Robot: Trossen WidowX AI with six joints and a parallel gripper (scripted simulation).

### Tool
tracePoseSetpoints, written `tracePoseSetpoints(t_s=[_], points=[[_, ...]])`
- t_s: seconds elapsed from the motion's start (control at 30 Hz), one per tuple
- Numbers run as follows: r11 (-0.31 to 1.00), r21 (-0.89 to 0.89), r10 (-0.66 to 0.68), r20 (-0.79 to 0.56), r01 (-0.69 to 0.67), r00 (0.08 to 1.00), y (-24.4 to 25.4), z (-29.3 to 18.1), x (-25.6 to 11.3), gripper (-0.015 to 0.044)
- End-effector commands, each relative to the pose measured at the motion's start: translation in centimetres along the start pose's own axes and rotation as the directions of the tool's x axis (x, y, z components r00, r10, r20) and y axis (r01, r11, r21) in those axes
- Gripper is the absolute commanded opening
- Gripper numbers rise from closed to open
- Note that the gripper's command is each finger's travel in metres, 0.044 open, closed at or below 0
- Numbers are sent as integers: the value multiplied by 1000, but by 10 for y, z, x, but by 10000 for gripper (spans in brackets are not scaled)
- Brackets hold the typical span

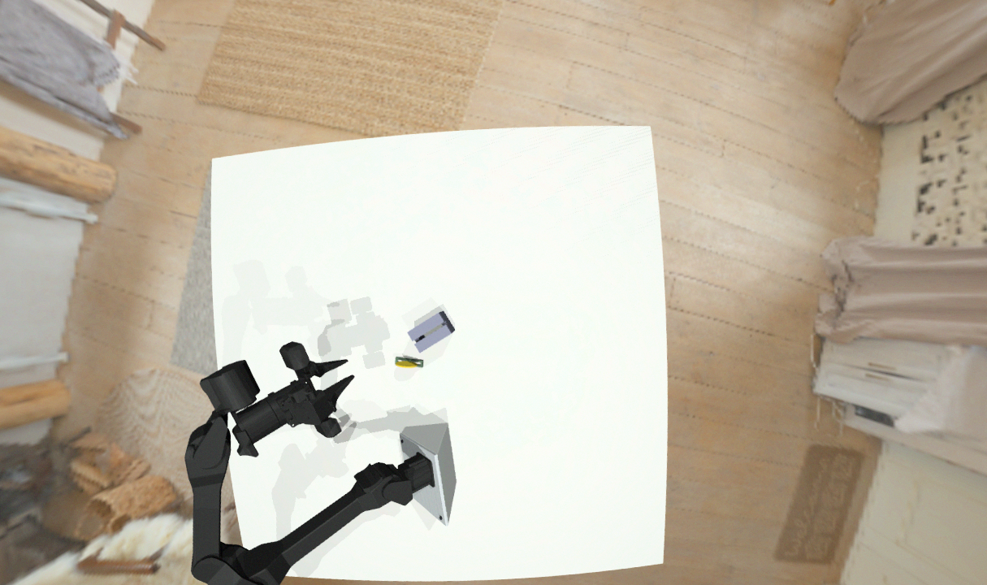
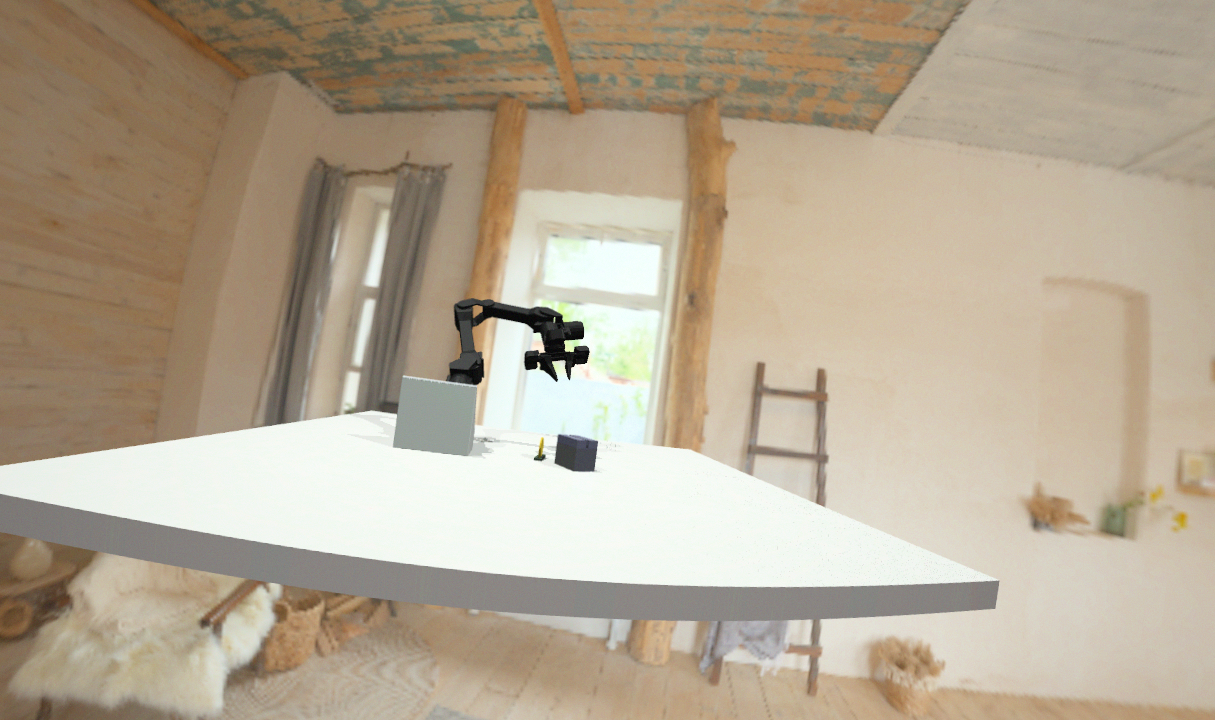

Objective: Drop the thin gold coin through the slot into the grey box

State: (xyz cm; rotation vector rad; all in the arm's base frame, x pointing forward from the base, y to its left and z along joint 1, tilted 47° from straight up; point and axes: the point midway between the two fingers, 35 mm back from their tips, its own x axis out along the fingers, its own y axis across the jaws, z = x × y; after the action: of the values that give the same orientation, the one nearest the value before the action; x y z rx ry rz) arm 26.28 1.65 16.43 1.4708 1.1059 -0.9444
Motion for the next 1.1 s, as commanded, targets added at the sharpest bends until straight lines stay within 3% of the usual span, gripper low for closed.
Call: tracePoseSetpoints(t_s=[0.0, 0.1, 0.23, 0.53, 0.67, 1.07], points=[[979, 30, -192, -204, 203, 960, -21, 10, 53, 161], [949, 63, -261, -390, 308, 883, -36, 15, 82, 161], [915, 118, -246, -592, 385, 767, -57, 17, 103, 161], [914, 122, -243, -602, 388, 761, -59, 16, 103, 161], [914, 122, -242, -602, 387, 760, -67, -4, 128, 161], [914, 121, -242, -603, 387, 760, -72, -16, 141, 161]])
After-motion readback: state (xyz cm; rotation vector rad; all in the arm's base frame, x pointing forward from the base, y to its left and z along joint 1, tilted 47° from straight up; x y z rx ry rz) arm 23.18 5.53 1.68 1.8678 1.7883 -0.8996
